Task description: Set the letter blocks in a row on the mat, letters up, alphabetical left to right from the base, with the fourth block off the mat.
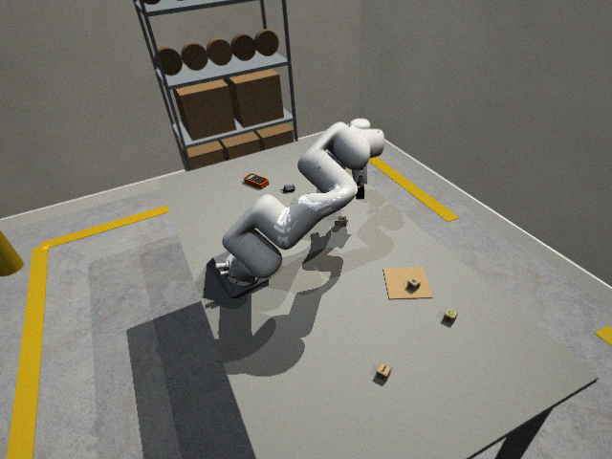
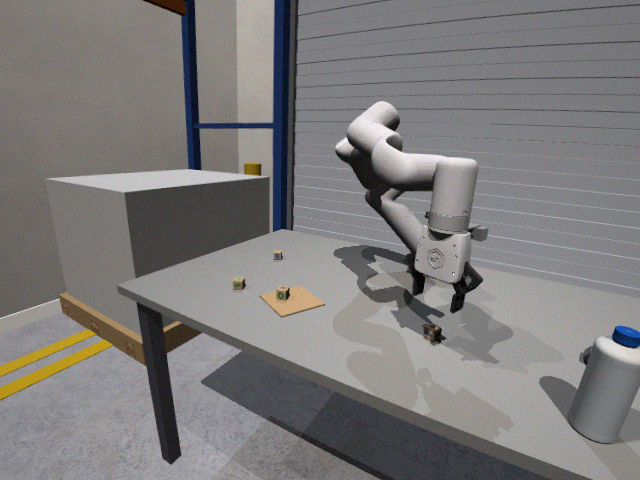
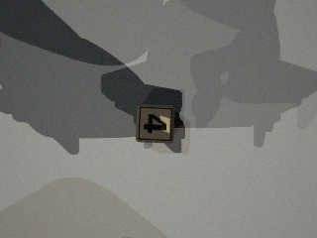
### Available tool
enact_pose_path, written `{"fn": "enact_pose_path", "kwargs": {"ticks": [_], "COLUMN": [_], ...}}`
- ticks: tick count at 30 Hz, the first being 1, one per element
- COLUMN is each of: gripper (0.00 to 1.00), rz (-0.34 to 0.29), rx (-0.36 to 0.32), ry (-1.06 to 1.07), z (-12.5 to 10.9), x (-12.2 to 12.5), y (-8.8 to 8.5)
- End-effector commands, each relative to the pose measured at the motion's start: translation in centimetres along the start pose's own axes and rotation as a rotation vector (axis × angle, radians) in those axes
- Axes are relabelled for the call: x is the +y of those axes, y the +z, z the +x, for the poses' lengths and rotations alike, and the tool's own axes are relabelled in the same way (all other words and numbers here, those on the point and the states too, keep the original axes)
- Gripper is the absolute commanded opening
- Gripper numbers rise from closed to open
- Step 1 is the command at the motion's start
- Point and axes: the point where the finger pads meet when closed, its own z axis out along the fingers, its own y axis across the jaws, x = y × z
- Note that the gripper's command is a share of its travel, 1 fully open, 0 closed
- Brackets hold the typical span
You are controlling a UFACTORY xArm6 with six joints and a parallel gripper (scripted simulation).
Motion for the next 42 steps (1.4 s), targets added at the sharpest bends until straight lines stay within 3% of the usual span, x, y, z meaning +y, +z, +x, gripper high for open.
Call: {"fn": "enact_pose_path", "kwargs": {"ticks": [1,10,12,13,15,16,20,28,30,32,33,36,40,42], "gripper": [1.0,1.0,1.0,1.0,1.0,1.0,1.0,1.0,1.0,1.0,1.0,1.0,1.0,1.0], "rz": [-0.003,-0.003,-0.009,-0.014,-0.014,-0.021,-0.027,-0.031,-0.029,-0.029,-0.024,-0.02,-0.005,-0.002], "rx": [-0.002,-0.002,0.002,0.006,0.006,0.009,0.012,0.01,0.009,0.009,0.006,0.004,-0.002,-0.003], "ry": [0.001,0.001,0.0,-0.001,-0.001,-0.002,-0.002,-0.002,-0.001,-0.001,0.0,0.0,0.001,0.001], "z": [-0.1,-0.2,-1.9,-3.8,-3.8,-6.2,-9.2,-15.1,-16.2,-16.2,-17.5,-18.1,-19.2,-19.3], "x": [0.1,0.0,-1.6,-3.5,-3.5,-6.2,-10.0,-20.7,-23.4,-23.4,-27.5,-29.9,-36.1,-37.4], "y": [-0.2,-0.2,-0.3,-0.5,-0.5,-0.6,-0.7,-0.7,-0.6,-0.6,-0.6,-0.5,-0.5,-0.5]}}
